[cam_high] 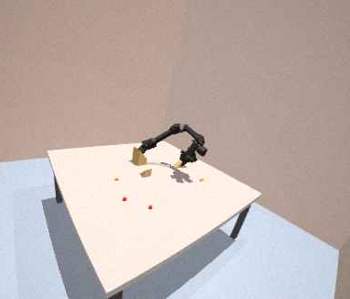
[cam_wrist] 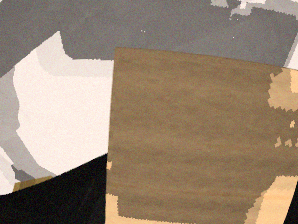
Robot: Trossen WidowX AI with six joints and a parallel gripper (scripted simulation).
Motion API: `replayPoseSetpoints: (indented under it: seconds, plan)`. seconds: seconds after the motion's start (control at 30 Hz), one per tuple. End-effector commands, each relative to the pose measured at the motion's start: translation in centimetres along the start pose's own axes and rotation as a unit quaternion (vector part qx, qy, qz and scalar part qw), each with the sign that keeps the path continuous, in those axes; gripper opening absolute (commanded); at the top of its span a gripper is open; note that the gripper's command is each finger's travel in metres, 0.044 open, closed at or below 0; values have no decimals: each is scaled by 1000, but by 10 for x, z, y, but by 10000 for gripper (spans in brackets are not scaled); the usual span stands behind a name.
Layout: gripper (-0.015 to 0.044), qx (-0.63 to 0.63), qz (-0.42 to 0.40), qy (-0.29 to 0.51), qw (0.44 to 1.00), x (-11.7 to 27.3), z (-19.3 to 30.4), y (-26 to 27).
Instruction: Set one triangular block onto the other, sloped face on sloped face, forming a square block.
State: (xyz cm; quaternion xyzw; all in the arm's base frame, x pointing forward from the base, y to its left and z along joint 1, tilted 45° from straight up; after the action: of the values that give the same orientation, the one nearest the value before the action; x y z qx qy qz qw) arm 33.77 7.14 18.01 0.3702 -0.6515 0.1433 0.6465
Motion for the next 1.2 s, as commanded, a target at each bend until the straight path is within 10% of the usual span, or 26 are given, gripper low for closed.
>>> replayPoseSetpoints:
  seconds: [0.0, 1.17]
  plan:
    - [0, -61, -9, -31, 998, -1, 3, -1]
    - [0, -472, -183, -223, 833, -8, 29, -4]
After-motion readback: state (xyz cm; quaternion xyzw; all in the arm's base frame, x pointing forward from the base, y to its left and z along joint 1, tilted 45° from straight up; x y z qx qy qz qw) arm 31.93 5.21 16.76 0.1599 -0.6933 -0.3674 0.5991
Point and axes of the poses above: the point midway between the two fingers, 35 mm back from their tips, its own x axis back along the fingers, its own y axis across the jaws, z = x × y, the point moved 2 cm from there along x, back along the fingers, and after that the axes turned 15 degrees about -x, right-handed, at the moved point
